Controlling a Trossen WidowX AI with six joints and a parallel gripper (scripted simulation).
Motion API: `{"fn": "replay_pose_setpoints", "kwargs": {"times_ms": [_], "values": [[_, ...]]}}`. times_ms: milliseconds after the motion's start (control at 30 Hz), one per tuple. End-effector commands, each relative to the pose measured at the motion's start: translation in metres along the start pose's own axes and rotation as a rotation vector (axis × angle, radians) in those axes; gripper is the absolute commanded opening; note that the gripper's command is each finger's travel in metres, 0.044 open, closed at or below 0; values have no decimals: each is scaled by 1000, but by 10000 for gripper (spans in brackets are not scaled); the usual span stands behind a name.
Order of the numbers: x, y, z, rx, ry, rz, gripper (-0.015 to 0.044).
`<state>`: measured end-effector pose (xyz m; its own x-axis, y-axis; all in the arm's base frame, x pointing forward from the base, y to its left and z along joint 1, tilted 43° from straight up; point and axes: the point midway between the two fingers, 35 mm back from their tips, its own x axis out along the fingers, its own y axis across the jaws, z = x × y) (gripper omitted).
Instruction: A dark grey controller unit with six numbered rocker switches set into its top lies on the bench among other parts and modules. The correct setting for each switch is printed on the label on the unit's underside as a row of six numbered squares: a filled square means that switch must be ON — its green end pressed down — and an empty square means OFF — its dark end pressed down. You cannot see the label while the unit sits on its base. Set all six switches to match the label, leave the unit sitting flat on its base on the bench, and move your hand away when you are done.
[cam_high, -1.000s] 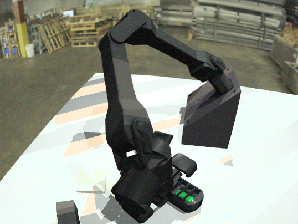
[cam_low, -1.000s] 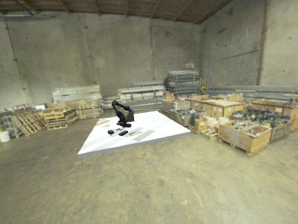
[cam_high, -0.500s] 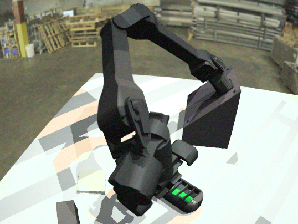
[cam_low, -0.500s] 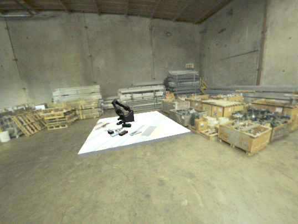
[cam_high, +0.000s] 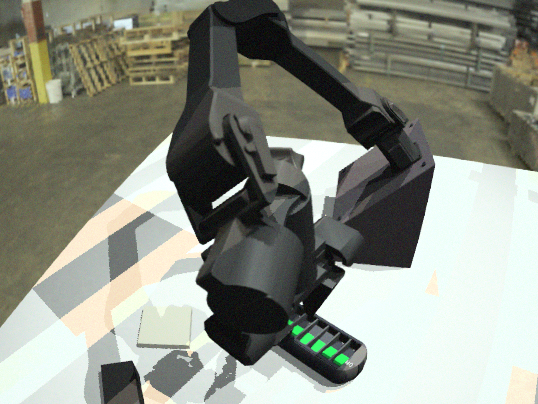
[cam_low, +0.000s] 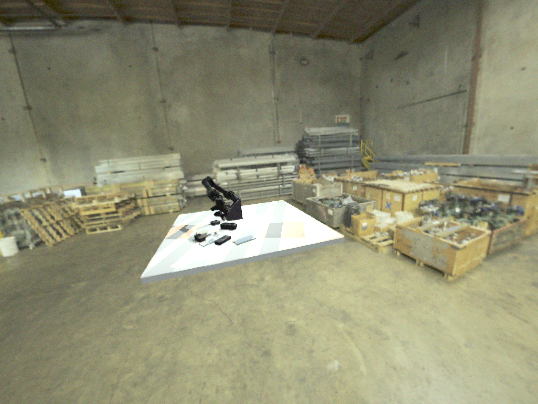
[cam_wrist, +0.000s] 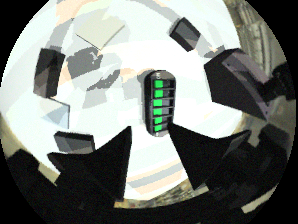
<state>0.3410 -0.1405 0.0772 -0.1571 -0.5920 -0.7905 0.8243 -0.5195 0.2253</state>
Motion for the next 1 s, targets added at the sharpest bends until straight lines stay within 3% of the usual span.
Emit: {"fn": "replay_pose_setpoints", "kwargs": {"times_ms": [0, 233, 600, 967], "values": [[1, -2, 2, 8, -3, -14, 184], [1, -2, 2, 8, -3, -14, 0], [1, -2, 2, 8, -3, -14, 0], [1, -2, 2, 3, -5, -11, 289]]}}
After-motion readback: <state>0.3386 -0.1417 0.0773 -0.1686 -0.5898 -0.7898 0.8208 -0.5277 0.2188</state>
